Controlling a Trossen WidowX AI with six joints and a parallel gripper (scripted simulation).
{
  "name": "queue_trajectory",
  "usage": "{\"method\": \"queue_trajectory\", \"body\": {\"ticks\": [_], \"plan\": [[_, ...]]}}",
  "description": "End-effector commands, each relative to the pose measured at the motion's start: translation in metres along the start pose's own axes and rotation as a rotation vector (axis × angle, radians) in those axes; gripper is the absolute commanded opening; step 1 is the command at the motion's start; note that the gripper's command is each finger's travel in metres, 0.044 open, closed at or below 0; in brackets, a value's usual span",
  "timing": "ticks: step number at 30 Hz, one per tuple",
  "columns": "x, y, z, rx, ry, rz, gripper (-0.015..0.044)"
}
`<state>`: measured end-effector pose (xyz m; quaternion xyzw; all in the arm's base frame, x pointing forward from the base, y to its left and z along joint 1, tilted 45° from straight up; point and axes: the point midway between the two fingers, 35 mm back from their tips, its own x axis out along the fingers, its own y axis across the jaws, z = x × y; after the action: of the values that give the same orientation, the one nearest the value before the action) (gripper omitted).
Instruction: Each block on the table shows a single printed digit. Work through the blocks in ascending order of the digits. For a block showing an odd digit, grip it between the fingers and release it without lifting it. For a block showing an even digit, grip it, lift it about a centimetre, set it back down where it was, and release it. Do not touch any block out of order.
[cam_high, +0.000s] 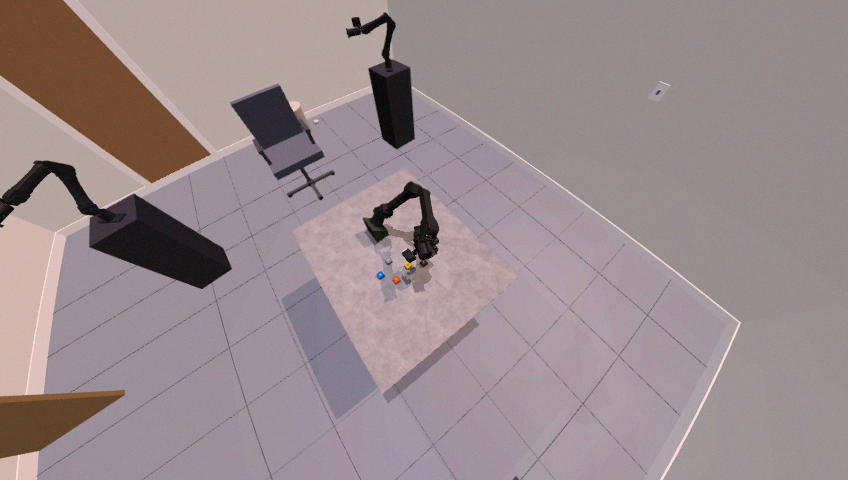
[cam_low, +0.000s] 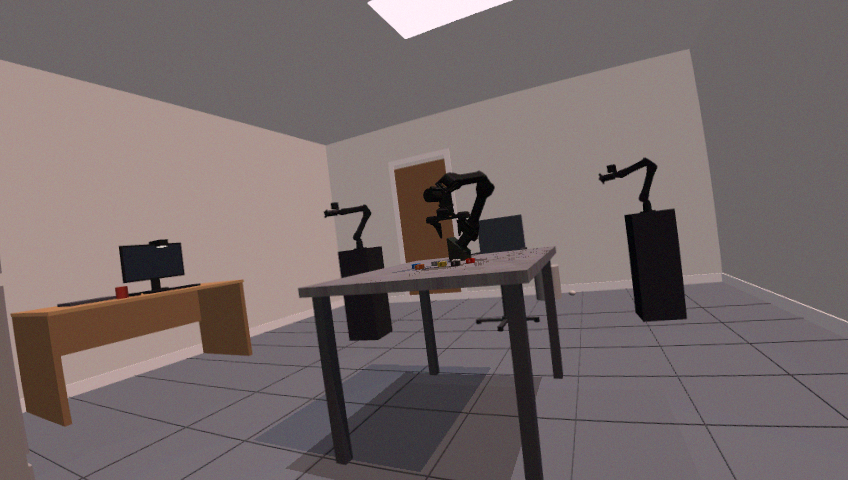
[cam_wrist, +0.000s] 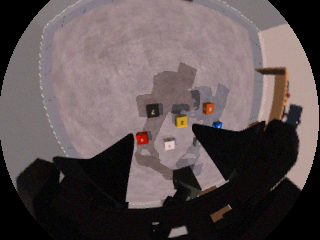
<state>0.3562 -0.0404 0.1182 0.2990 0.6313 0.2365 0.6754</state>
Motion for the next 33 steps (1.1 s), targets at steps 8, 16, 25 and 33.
{"method": "queue_trajectory", "body": {"ticks": [8, 16, 25, 33], "plan": [[0.0, -0.064, -0.034, 0.0, 0.003, -0.006, 0.04], [0.0, -0.064, -0.034, 0.0, 0.003, -0.006, 0.04], [0.0, -0.064, -0.034, 0.0, 0.003, -0.006, 0.04], [-0.003, -0.146, -0.013, -0.01, -0.002, -0.017, 0.04]]}}
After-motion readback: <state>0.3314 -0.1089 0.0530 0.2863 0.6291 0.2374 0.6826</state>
